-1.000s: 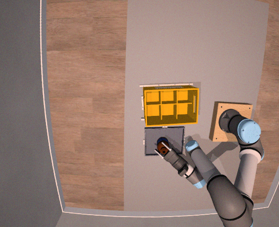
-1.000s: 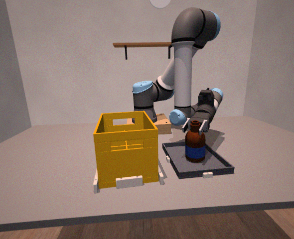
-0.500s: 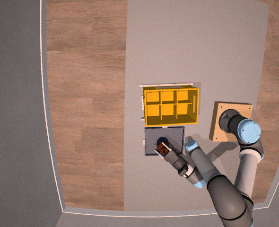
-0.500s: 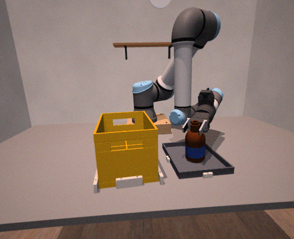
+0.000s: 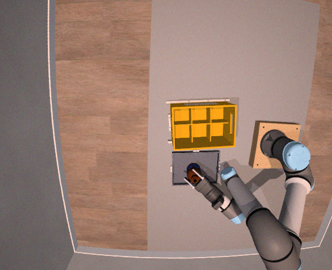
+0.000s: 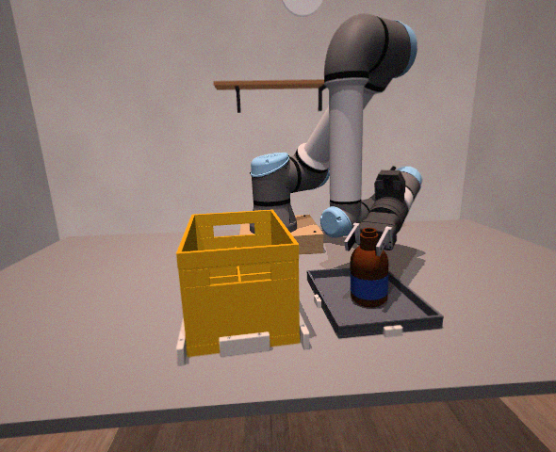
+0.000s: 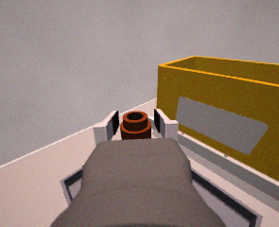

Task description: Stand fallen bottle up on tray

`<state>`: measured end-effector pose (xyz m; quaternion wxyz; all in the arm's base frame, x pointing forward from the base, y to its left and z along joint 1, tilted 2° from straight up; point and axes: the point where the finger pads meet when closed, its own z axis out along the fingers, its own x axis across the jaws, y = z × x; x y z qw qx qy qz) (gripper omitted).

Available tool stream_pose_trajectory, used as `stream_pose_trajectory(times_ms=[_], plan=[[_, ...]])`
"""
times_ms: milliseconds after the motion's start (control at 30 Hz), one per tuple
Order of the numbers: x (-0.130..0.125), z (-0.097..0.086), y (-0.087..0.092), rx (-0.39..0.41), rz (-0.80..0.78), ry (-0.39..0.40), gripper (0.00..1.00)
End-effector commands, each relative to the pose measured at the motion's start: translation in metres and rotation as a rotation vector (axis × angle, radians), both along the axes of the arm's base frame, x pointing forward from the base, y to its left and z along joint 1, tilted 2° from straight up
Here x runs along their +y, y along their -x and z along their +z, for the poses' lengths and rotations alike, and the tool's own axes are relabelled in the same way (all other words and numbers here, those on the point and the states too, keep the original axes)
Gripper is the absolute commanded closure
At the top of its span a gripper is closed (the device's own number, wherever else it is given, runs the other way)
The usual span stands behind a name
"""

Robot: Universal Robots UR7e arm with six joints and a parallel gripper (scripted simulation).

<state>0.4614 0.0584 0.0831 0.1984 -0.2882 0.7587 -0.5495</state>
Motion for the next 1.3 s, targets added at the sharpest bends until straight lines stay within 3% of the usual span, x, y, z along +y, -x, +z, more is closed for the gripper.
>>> stream_pose_trajectory(times_ms=[0,633,1267], plan=[[0.0,0.003,-0.001,-0.003,-0.001,-0.001,0.0],[0.0,0.022,0.001,-0.001,0.0,0.0,0.0],[0.002,0.061,0.001,-0.001,0.0,0.0,0.0]])
